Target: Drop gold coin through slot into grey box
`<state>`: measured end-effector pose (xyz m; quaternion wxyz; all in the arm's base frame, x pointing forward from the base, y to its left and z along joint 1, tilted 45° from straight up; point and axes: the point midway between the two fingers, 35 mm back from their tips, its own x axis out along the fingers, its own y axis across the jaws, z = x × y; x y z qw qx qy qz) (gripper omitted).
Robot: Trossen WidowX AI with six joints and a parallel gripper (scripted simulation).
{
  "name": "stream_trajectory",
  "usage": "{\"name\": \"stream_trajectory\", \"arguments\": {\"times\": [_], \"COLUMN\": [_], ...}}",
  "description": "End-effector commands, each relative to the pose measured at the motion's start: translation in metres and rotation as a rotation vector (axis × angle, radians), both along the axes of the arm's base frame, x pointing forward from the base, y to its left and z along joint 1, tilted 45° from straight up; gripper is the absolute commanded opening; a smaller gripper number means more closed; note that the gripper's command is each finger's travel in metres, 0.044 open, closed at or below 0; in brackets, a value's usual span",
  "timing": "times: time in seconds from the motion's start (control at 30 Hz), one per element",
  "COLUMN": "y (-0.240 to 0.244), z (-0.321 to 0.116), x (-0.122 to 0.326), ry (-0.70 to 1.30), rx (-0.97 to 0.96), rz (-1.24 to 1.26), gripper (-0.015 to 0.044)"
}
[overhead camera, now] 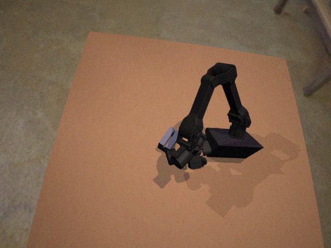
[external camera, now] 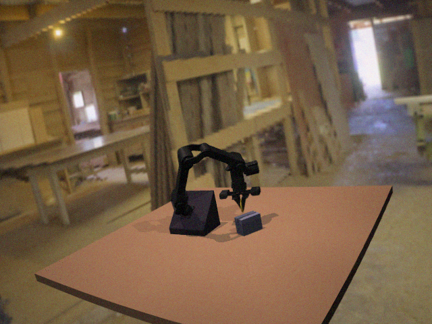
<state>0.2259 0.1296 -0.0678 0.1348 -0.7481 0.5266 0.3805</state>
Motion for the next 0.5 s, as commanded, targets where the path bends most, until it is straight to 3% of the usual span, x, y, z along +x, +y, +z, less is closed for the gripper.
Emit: {"name": "stream_trajectory", "arguments": {"times": [0.0,0.47], "y": [0.010,0.027], "z": [0.008,0.028], "x": [0.000,-0.007], "ry": [-0.007,-0.022], "rx": [0.013,0.014], "rz": [-0.002,-0.018], "gripper": [0.0000,0.0000]}}
